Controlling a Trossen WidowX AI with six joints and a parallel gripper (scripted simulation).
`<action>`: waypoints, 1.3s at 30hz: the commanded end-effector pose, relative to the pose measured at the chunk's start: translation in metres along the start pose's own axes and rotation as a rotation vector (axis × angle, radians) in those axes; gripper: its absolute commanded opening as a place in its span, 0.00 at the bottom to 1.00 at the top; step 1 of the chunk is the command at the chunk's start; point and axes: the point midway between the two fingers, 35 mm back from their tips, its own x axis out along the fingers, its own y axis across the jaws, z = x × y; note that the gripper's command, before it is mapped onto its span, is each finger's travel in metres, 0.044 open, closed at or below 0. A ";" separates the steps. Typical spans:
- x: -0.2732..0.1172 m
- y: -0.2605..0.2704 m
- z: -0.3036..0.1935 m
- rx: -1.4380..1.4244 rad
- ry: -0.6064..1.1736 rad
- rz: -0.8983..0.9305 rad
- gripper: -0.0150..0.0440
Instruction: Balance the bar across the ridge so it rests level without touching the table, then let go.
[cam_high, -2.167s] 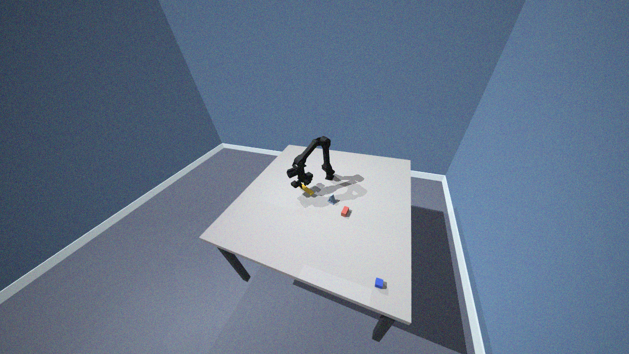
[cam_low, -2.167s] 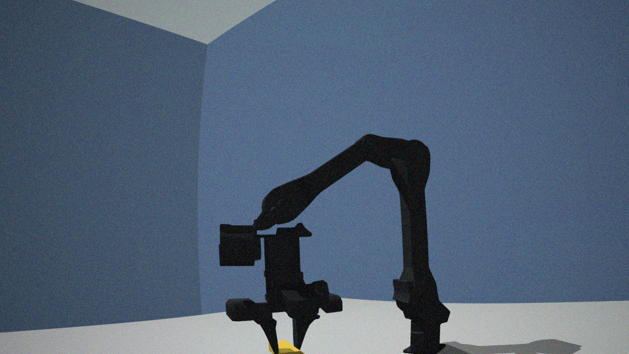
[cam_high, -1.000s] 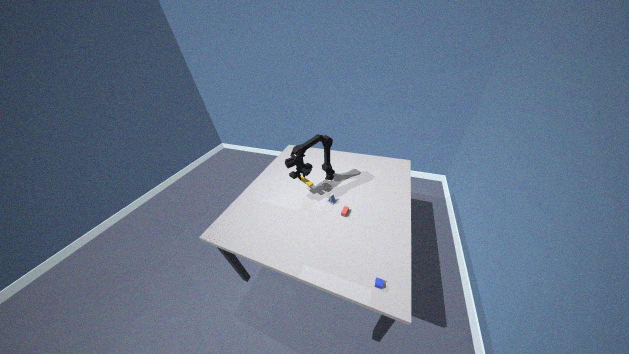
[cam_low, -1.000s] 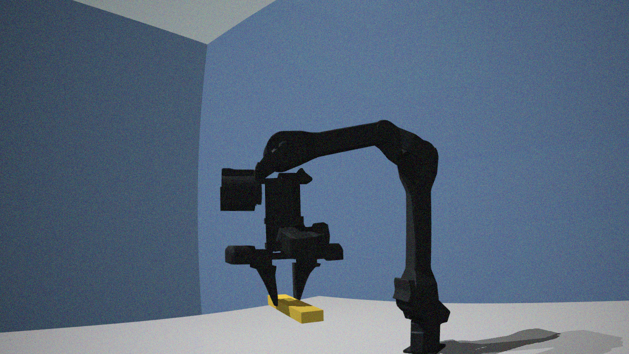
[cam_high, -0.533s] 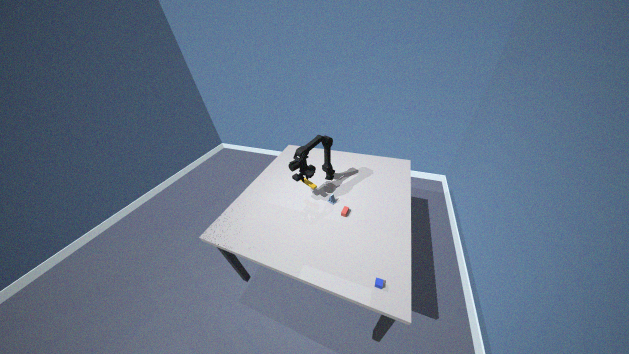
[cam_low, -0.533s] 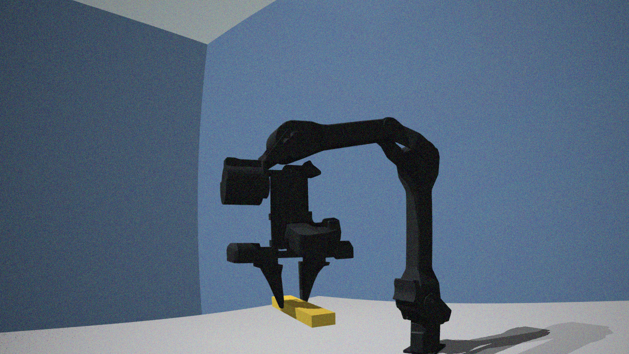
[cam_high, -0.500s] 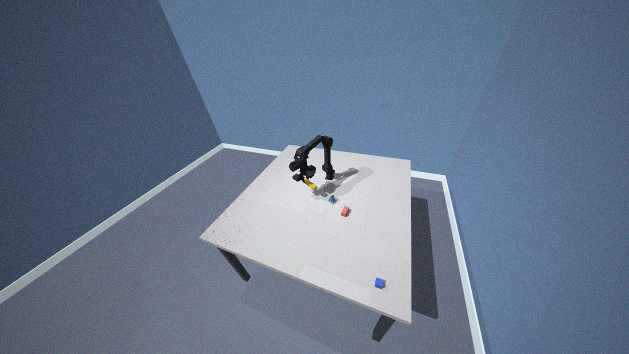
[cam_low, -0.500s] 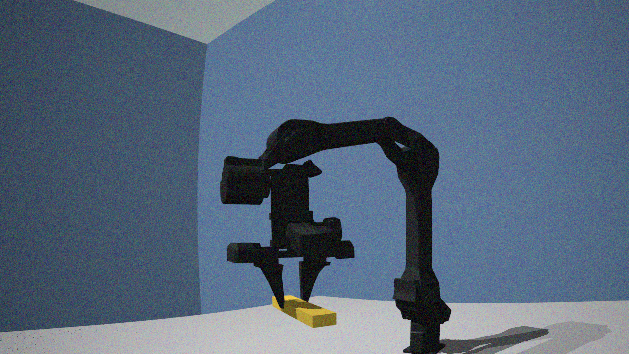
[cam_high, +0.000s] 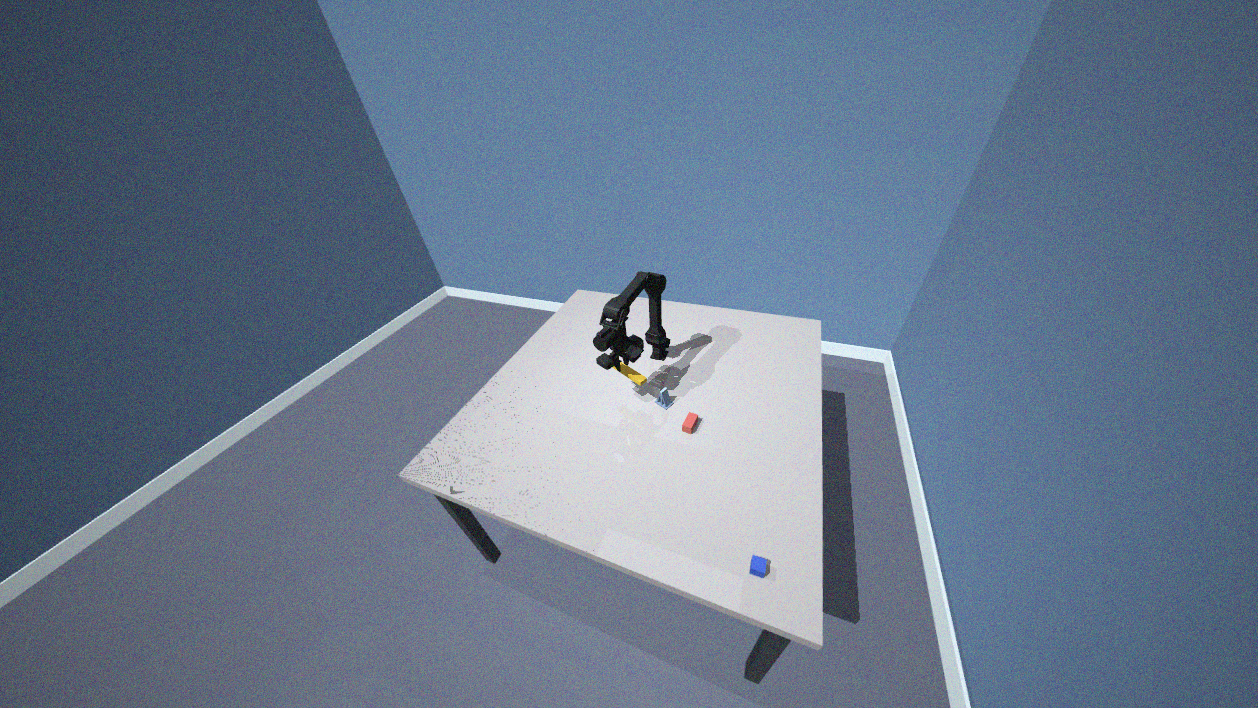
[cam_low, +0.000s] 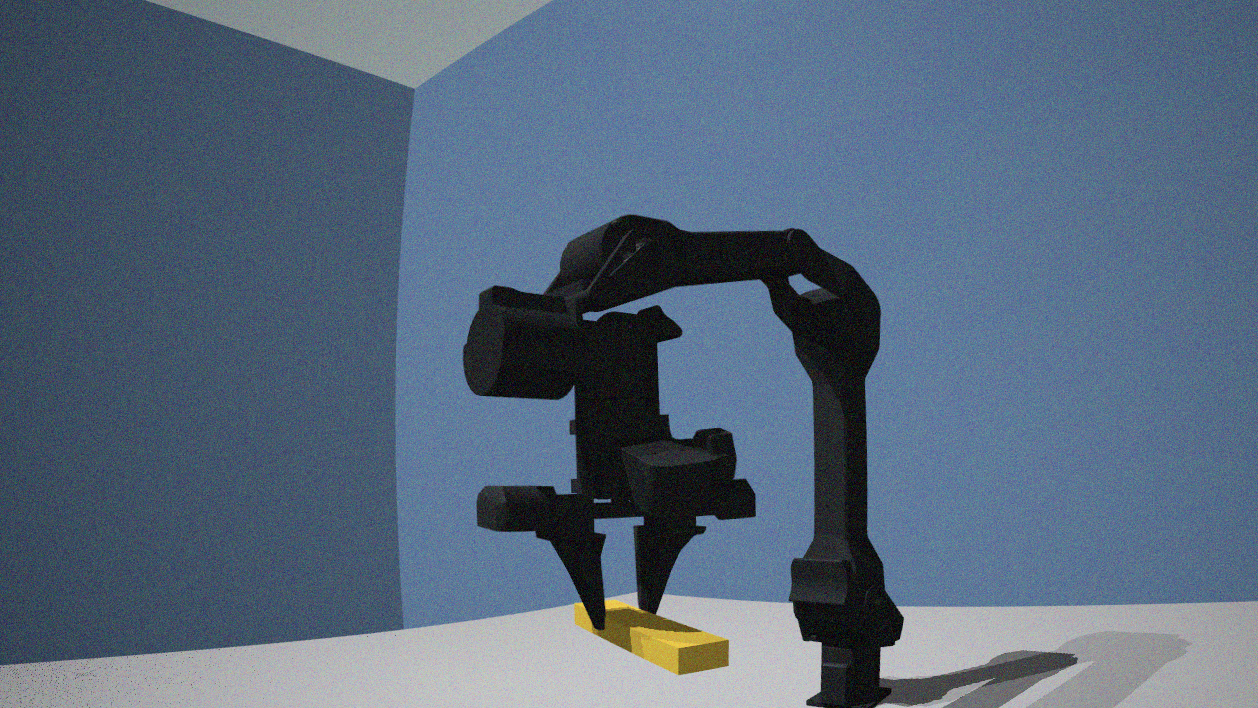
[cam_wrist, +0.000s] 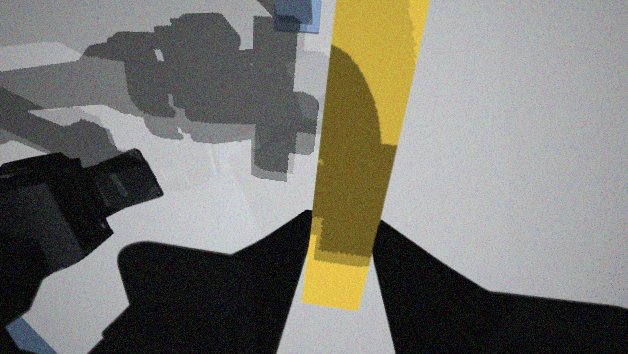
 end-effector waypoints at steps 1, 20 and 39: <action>-0.001 0.002 0.012 0.004 -0.002 0.000 0.25; -0.002 0.029 0.082 -0.008 -0.010 0.002 0.25; 0.002 0.056 0.123 -0.015 -0.014 0.005 0.25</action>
